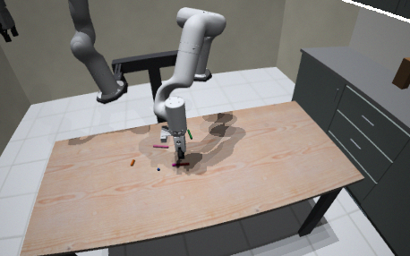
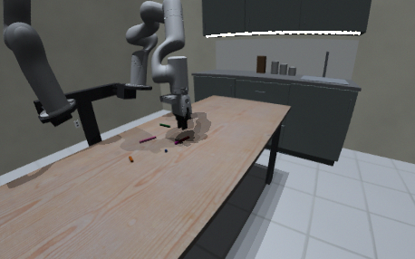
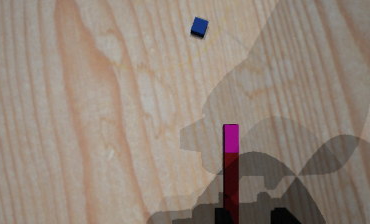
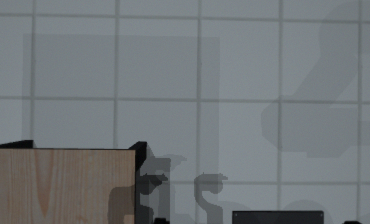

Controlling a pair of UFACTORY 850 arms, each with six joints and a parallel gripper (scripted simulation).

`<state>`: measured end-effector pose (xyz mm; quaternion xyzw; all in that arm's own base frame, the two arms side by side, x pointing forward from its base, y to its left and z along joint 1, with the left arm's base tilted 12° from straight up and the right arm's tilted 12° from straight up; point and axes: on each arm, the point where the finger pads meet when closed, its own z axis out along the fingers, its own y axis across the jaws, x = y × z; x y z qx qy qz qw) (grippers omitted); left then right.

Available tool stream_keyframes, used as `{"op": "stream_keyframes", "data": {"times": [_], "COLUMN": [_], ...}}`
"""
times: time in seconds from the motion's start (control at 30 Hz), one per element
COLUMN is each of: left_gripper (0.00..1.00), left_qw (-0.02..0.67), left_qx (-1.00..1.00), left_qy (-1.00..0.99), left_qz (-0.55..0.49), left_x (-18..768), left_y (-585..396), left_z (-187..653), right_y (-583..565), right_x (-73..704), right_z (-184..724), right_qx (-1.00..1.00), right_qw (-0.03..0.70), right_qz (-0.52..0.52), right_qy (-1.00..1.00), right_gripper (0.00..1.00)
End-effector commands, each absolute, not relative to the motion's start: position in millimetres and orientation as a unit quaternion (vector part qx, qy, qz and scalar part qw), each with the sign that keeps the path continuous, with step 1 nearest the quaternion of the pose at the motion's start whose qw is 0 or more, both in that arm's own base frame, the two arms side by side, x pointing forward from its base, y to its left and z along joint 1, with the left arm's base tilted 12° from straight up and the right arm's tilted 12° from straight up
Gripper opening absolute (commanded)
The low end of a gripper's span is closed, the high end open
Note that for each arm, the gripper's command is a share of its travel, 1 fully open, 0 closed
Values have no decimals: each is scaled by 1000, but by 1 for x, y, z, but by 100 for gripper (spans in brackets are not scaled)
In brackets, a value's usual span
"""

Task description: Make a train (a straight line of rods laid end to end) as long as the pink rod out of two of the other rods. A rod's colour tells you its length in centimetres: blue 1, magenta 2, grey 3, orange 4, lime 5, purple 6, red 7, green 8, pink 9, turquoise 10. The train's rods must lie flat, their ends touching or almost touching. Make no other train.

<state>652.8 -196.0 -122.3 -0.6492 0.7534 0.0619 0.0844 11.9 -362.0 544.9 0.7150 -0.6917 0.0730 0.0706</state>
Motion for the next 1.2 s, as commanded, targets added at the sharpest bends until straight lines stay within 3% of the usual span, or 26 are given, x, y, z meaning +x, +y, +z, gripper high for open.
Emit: {"op": "stream_keyframes", "data": {"times": [0.0,0.23,0.27,1.17], "left_gripper": [26,26,100,100], "left_qw": [85,85,85,85], "left_qx": [-649,-649,-649,-649], "left_qy": [753,753,753,753], "left_qz": [60,60,60,60], "left_x": [653,653,653,652], "left_y": [-201,-202,-202,-203], "left_z": [-101,-93,-93,-89], "right_y": [-362,-362,-362,-362], "right_x": [12,12,12,12], "right_z": [546,546,546,546], "right_qx": [715,715,715,715], "right_qw": [71,71,71,71], "right_qz": [74,74,74,74], "right_qy": [-692,-692,-692,-692], "right_gripper": [100,100,100,100]}}
